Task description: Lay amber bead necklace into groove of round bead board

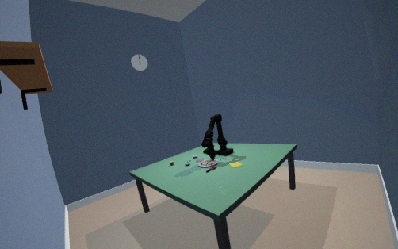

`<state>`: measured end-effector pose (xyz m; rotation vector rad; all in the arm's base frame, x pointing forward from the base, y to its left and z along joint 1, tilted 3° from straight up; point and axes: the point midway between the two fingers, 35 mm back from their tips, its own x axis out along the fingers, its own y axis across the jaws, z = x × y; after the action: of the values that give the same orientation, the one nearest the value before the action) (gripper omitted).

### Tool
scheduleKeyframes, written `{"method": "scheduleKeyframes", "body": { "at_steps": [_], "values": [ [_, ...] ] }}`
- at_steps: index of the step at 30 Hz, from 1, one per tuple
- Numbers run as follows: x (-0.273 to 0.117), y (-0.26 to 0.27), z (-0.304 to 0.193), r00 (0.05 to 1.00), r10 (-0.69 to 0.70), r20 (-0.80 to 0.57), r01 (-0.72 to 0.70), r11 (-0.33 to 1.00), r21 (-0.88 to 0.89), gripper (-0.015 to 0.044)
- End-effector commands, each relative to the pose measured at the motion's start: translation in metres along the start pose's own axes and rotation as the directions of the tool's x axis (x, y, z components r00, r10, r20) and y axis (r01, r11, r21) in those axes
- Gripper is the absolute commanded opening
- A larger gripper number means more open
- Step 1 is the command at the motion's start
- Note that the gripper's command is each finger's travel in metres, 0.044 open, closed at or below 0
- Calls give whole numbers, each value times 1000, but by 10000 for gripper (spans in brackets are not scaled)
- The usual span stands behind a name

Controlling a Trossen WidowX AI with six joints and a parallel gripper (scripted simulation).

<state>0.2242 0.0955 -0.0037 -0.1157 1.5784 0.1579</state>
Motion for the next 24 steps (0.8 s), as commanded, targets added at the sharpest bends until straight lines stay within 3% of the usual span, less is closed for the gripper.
{"method": "scheduleKeyframes", "body": {
  "at_steps": [1, 13, 24],
  "values": [
    [0, 0, 0, 1000, 0, 1, 0, 1000, 0, 131],
    [-2, 0, -1, 1000, 0, -5, 0, 1000, 1, 440],
    [-5, 0, -1, 1000, 3, -10, -3, 1000, 6, 440]
  ]
}}
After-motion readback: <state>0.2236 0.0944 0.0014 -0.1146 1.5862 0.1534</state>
